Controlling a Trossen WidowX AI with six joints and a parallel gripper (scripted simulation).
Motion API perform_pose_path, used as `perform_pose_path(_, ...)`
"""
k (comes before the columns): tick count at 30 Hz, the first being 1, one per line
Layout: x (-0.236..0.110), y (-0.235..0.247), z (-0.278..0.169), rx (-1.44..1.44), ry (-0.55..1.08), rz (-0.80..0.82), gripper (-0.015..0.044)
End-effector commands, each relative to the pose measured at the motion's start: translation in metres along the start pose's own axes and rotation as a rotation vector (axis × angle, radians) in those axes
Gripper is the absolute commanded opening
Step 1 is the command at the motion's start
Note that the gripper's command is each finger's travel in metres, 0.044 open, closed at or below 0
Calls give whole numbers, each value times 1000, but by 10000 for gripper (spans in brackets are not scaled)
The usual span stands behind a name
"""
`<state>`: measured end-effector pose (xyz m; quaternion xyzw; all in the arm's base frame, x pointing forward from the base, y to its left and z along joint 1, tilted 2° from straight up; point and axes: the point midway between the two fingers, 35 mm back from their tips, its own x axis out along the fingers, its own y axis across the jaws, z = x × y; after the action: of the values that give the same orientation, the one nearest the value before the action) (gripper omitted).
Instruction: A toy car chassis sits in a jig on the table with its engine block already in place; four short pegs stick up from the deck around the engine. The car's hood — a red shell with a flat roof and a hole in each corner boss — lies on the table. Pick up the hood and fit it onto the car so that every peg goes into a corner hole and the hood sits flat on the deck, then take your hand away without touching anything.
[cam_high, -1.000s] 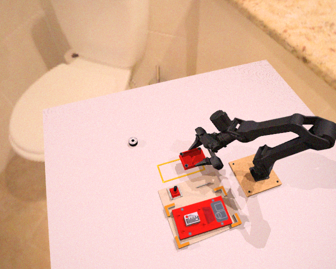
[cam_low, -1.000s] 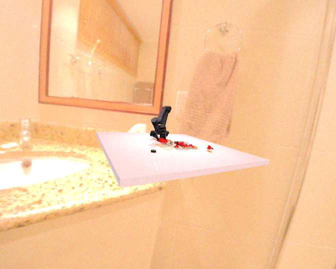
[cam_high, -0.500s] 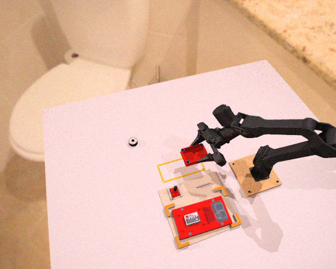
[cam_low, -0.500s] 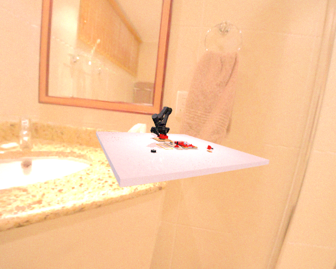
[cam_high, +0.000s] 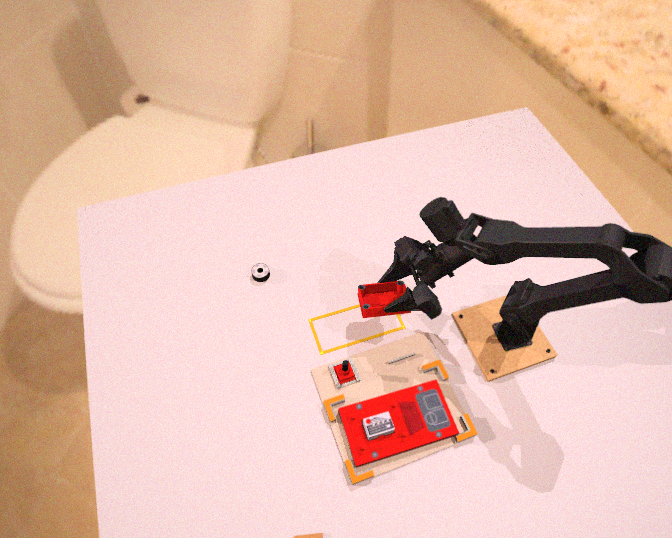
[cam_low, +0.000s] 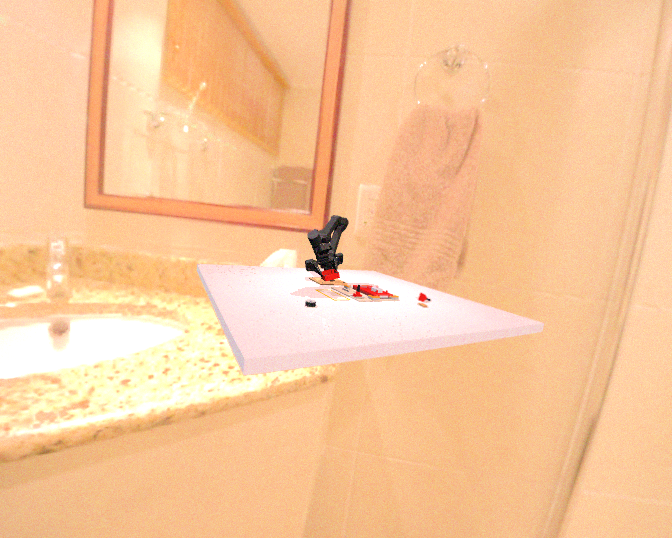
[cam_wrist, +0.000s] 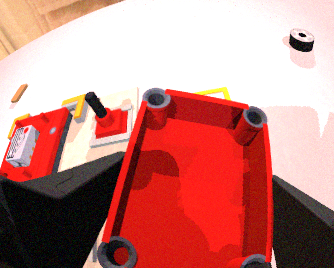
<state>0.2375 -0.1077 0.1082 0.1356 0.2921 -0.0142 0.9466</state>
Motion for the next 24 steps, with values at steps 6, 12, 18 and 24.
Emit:
perform_pose_path(6, 0, 0, 0, 248, -1, -3, 0)
perform_pose_path(12, 0, -1, 0, 421, -1, -3, 0)
perform_pose_path(18, 0, -1, 0, 594, -1, -3, 0)
perform_pose_path(24, 0, -1, 0, 768, -1, -3, 0)
